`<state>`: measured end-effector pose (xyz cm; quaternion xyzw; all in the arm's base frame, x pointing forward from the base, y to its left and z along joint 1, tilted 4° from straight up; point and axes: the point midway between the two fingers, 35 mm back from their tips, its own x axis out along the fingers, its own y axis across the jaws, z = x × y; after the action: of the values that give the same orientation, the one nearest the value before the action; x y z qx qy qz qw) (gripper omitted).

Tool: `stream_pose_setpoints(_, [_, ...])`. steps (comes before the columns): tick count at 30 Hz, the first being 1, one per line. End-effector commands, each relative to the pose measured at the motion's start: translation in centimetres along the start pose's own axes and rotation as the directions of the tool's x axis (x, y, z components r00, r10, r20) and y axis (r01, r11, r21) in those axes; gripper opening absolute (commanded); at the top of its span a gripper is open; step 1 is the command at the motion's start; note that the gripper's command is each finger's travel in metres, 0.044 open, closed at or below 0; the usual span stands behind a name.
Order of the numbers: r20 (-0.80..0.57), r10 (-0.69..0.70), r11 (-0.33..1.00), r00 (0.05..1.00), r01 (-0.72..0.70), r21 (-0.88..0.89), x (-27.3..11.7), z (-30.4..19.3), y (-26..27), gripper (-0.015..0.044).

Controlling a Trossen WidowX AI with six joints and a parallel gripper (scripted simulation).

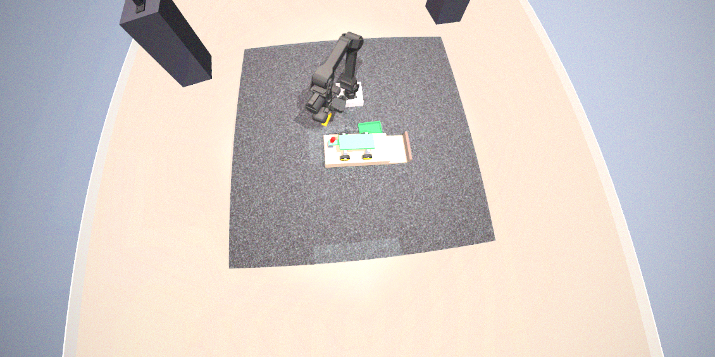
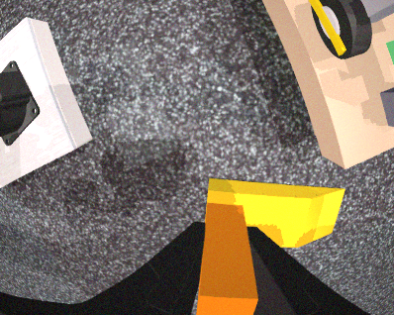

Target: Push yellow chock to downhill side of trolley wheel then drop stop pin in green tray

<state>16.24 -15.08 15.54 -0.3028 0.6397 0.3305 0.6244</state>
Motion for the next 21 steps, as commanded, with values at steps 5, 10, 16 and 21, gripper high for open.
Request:
stream_pose_setpoints(5, [-0.004,0.001,1.0,1.0,-0.001,0.002,-0.74,-0.14,-0.06,0.0])
stream_pose_setpoints(10, [-0.004,0.001,0.994,1.0,0.0,0.113,-0.74,-0.14,-0.06,0.0])
stream_pose_setpoints(16, [-0.003,0.0,0.95,1.0,0.001,0.311,-0.75,-0.15,-0.05,0.0])
stream_pose_setpoints(21, [-0.003,-0.001,0.885,1.0,0.002,0.466,-0.75,-0.15,-0.05,0.0])
